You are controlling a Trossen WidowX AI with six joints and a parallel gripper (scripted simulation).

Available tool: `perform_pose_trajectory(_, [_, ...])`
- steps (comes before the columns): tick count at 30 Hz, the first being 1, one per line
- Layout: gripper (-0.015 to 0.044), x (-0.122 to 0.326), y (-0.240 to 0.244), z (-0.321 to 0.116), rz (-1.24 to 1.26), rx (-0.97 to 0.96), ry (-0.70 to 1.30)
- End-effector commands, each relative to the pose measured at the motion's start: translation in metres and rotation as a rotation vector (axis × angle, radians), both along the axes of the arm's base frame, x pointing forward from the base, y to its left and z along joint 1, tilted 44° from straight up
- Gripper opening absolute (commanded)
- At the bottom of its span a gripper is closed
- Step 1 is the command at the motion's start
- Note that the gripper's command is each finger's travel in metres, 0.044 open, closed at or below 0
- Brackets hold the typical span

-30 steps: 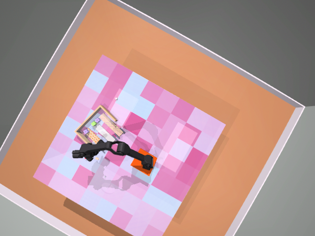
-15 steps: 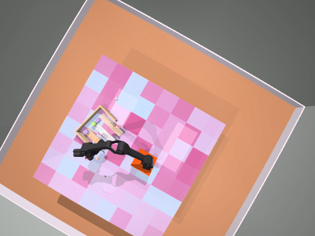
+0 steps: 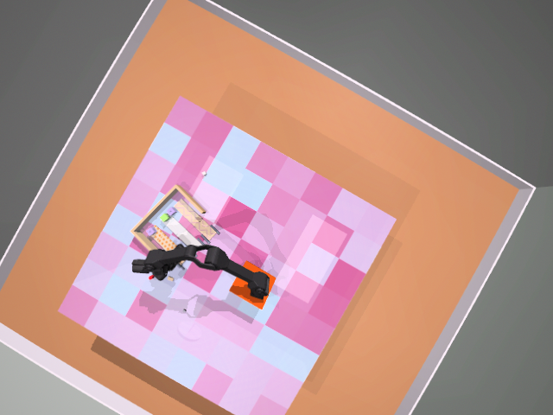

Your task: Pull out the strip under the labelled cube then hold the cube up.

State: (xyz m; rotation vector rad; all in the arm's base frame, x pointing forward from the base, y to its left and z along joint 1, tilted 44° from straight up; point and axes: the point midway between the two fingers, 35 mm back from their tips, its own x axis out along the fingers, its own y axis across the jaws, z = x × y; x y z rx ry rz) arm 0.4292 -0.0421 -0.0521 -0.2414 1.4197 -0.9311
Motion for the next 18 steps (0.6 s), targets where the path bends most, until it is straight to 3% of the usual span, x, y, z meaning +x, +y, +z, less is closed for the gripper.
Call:
perform_pose_trajectory(1, [0.0,-0.001,-0.005,-0.005,0.004,-0.004,0.004])
perform_pose_trajectory(18, [0.0,-0.004,-0.019,-0.02,0.004,-0.006,0.005])
